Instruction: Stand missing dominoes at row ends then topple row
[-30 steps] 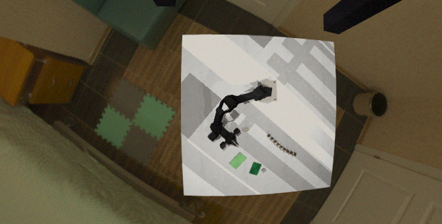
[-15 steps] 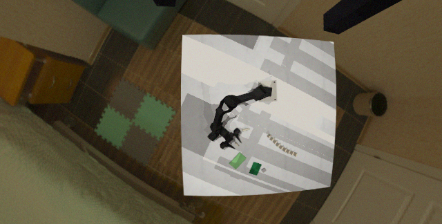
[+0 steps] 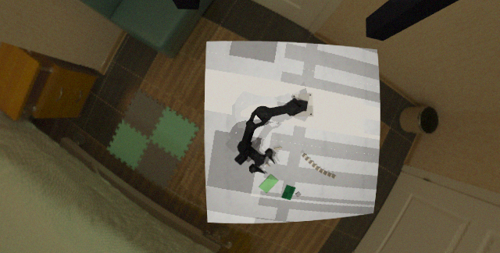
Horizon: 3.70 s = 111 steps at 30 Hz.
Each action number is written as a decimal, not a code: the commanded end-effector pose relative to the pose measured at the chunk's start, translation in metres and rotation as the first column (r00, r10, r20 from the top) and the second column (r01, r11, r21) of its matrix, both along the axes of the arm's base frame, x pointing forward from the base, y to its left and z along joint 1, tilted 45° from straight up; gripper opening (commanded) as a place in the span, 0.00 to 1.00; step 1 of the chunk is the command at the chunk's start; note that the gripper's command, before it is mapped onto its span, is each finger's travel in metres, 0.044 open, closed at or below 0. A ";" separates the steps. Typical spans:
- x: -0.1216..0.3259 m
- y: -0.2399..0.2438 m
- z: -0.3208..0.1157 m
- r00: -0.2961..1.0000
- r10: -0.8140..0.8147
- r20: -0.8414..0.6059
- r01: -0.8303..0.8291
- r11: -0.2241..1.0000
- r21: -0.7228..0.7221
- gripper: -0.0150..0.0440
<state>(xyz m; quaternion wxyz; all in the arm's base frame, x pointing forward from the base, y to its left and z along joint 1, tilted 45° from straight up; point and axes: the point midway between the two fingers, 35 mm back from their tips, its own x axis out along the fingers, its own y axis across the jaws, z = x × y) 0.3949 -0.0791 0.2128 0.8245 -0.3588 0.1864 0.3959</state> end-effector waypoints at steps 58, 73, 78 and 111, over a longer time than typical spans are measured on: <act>0.015 0.000 -0.023 -0.375 -0.926 -0.052 0.914 -0.359 -0.188 1.00; 0.017 -0.016 -0.039 -0.375 -0.926 -0.050 0.914 -0.360 -0.186 1.00; 0.017 -0.017 -0.039 -0.375 -0.926 -0.050 0.914 -0.360 -0.186 0.82; -0.007 0.077 0.051 -0.264 -0.963 -0.062 0.958 -0.254 -0.131 0.44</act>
